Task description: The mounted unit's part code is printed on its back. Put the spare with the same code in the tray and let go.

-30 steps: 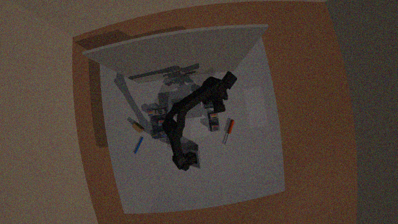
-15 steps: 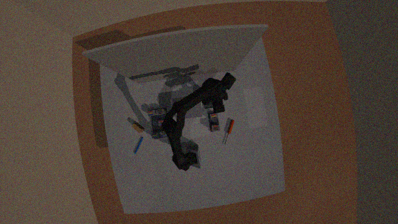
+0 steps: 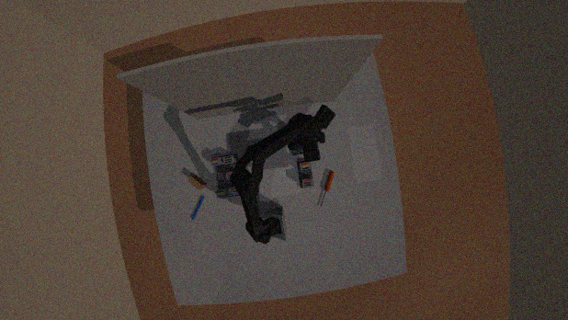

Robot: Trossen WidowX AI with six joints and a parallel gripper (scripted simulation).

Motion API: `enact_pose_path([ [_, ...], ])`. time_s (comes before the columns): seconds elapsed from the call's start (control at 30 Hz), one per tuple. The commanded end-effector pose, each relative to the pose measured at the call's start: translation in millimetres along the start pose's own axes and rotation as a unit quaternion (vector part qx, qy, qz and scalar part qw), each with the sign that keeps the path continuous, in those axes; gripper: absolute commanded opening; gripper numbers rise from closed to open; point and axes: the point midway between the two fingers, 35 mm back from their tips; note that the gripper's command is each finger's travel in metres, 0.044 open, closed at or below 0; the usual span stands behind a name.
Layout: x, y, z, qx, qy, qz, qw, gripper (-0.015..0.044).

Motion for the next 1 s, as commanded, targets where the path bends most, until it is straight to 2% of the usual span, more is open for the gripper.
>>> enact_pose_path([
  [0.0, 2.4, -1.1, -5.5, -0.004, -0.002, -0.004, 1.000, 0.0000],
  [0.97, 6.8, -4.3, -27.8, -0.005, -0.002, -0.003, 1.000, 0.0000],
])
Point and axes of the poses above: the point midway between the two fingers, 35 mm back from their tips, its own z axis back along the fingers, its own x axis across the jaws, y = z × x
